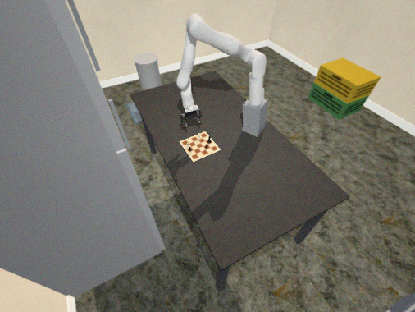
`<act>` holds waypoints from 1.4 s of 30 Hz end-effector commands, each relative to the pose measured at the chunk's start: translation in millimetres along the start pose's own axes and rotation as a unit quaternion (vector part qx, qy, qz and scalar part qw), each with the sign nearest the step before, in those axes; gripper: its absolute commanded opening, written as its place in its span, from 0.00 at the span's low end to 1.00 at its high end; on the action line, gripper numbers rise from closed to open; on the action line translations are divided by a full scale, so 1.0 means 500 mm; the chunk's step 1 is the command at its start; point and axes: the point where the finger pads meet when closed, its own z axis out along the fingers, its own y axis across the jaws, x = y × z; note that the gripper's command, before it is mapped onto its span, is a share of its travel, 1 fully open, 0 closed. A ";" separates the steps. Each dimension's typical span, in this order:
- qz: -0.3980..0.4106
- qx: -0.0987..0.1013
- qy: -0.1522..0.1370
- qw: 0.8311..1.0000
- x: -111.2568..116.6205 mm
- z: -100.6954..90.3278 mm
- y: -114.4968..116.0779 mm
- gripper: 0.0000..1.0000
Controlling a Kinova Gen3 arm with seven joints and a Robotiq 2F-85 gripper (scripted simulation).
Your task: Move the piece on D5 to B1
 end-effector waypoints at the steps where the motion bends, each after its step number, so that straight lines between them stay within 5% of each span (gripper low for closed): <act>1: -0.018 -0.009 -0.011 1.000 0.042 -0.022 -0.006 1.00; 14: -0.013 -0.045 -0.079 0.996 0.055 -0.064 -0.070 1.00; 42: -0.022 -0.046 -0.084 0.995 0.055 -0.067 -0.075 1.00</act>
